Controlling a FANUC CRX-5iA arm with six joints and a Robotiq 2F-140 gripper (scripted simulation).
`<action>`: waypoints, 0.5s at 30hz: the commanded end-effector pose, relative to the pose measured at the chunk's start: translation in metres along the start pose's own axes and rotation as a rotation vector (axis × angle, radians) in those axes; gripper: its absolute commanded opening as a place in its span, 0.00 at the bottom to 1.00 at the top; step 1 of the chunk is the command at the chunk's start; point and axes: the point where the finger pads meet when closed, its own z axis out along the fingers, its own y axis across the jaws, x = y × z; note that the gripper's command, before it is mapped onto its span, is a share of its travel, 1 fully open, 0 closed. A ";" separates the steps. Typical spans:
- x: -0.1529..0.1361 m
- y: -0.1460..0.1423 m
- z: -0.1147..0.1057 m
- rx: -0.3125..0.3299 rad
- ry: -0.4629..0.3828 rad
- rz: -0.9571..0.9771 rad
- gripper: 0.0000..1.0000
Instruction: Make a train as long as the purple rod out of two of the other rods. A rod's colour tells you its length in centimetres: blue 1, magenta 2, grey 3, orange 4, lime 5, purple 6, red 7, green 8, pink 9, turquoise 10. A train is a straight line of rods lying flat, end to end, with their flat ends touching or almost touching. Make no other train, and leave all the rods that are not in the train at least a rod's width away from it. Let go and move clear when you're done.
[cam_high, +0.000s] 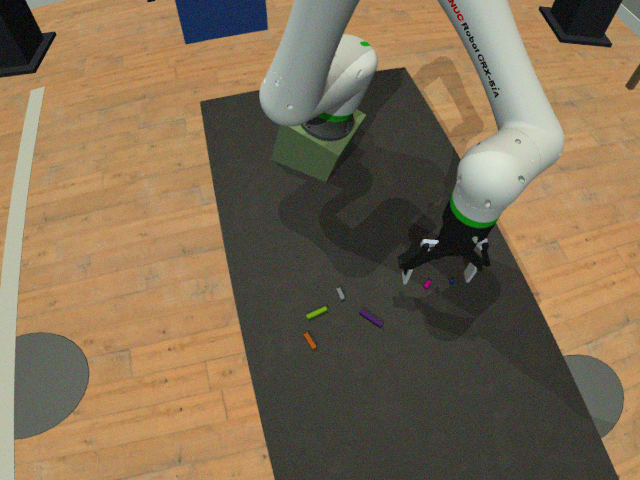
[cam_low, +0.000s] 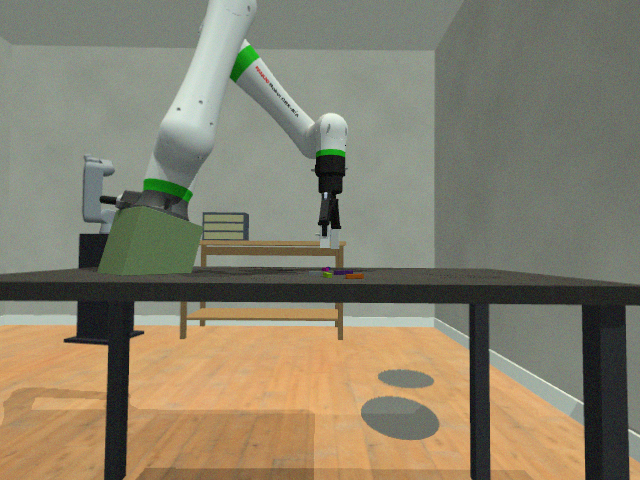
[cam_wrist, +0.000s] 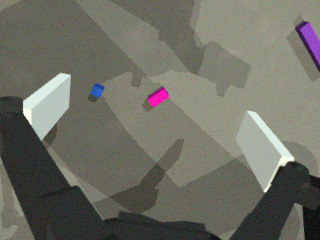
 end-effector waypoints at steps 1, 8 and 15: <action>-0.004 -0.012 -0.001 0.010 -0.005 -0.134 1.00; -0.008 -0.022 -0.002 0.012 -0.003 -0.241 1.00; -0.008 -0.022 -0.002 0.012 -0.003 -0.241 1.00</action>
